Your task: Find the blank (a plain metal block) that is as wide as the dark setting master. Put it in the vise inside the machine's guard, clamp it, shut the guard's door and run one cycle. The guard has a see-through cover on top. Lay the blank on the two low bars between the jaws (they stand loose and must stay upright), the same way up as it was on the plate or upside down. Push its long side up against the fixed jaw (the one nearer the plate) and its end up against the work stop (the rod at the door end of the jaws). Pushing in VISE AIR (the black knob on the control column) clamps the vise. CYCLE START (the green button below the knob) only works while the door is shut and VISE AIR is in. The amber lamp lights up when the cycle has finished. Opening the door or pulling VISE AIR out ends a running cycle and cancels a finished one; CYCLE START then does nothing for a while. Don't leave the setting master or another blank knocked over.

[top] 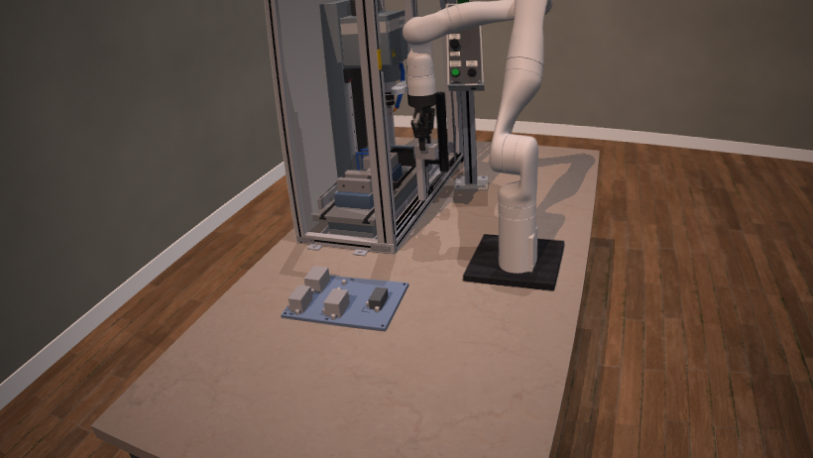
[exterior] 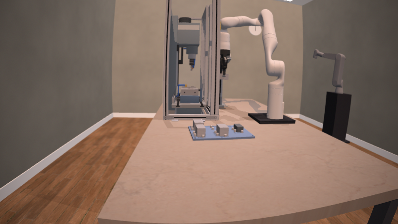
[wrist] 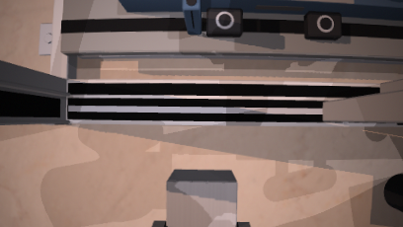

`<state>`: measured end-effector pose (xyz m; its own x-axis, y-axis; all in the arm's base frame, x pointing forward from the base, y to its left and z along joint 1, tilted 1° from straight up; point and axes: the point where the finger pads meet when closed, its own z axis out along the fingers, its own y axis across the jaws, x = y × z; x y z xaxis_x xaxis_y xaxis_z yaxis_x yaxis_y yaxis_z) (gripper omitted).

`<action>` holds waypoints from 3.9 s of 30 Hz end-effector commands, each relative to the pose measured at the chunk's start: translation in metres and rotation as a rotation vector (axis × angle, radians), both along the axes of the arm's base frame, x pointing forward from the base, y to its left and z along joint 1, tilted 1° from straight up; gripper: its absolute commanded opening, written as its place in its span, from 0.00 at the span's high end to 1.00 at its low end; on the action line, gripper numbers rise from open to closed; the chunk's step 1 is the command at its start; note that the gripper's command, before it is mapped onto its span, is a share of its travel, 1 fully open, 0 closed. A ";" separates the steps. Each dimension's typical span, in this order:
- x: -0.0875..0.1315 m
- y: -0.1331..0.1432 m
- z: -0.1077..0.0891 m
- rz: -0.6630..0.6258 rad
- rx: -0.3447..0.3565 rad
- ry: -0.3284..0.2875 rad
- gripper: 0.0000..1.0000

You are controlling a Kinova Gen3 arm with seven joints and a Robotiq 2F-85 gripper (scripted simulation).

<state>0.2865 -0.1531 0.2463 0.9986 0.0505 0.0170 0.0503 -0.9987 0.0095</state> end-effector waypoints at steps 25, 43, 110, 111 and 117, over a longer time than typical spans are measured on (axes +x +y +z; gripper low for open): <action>0.087 0.010 -0.012 0.002 0.001 0.003 0.90; 0.137 0.015 -0.019 0.002 0.001 0.003 0.90; 0.208 0.022 -0.053 0.002 0.001 0.002 0.90; 0.208 0.022 -0.053 0.002 0.001 0.002 0.90; 0.208 0.022 -0.055 0.002 0.001 0.002 0.90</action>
<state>0.4944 -0.1307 0.1918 0.9986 0.0520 0.0129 0.0519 -0.9986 0.0078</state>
